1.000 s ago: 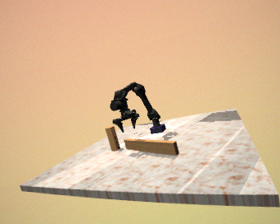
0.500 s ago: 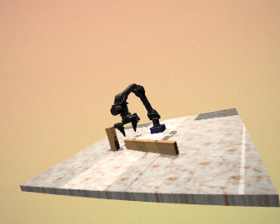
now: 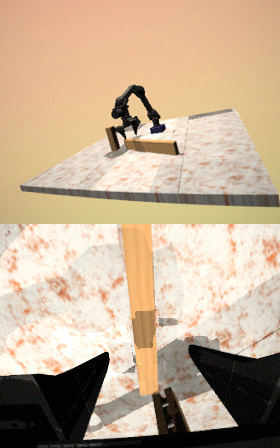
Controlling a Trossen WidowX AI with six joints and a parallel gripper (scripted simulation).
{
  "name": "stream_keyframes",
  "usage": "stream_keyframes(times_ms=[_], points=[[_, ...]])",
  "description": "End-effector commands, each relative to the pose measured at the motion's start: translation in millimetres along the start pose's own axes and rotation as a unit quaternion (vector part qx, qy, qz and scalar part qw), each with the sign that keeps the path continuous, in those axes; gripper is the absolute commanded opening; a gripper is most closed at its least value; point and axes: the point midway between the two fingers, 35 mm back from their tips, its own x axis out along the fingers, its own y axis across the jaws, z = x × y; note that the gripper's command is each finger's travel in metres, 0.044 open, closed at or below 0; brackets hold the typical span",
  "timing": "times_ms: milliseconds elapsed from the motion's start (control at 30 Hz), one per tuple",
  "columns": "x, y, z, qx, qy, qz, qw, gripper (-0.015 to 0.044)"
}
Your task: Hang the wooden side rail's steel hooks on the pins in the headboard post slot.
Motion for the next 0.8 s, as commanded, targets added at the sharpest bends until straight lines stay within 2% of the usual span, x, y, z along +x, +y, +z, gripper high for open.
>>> stream_keyframes(times_ms=[0, 767], points=[[8.1, 1.3, 0.2, -0.003, -0.001, 0.004, 1.0, 0.044], [45.2, 1.0, 0.5, -0.003, -0.001, 0.004, 1.0, 0.044]])
